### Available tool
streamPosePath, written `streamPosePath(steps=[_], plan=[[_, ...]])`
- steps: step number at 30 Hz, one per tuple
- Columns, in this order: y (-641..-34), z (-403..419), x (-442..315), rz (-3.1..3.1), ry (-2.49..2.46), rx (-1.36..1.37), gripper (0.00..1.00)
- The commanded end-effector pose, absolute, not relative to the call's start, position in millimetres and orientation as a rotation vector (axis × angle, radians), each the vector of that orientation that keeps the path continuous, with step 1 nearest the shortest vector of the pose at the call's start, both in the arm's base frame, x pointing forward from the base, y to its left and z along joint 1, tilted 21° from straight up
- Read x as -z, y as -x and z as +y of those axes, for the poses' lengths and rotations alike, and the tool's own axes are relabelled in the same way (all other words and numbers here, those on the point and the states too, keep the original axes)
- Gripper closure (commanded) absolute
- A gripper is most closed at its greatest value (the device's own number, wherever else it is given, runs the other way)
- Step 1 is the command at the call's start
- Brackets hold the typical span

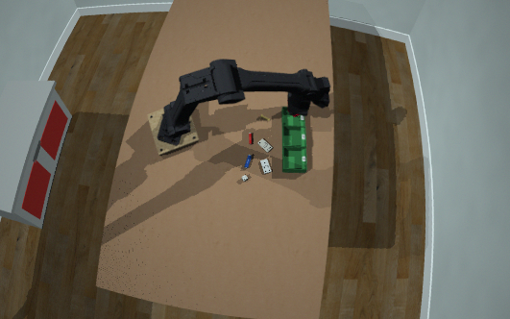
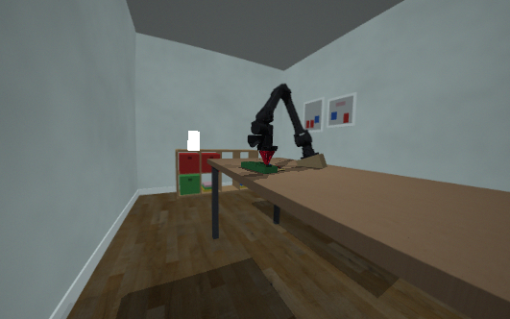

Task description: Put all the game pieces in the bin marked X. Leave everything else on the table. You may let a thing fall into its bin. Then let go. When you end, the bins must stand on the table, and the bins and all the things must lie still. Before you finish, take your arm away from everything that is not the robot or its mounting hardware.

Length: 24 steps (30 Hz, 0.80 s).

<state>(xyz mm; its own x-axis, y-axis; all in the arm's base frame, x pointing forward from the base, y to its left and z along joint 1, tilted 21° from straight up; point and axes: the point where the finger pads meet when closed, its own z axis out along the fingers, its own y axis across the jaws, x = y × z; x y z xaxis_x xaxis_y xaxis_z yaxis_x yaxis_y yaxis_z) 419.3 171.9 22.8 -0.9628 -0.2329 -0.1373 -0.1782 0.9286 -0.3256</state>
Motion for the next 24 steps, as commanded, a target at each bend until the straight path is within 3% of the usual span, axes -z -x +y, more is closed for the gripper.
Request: streamPosePath(steps=[1, 24], plan=[[-428.8, 165.1, -15.3, 2.903, 0.309, 0.462, 0.92], [-440.9, 164.5, -17.2, 2.874, 0.295, 0.437, 0.92]])
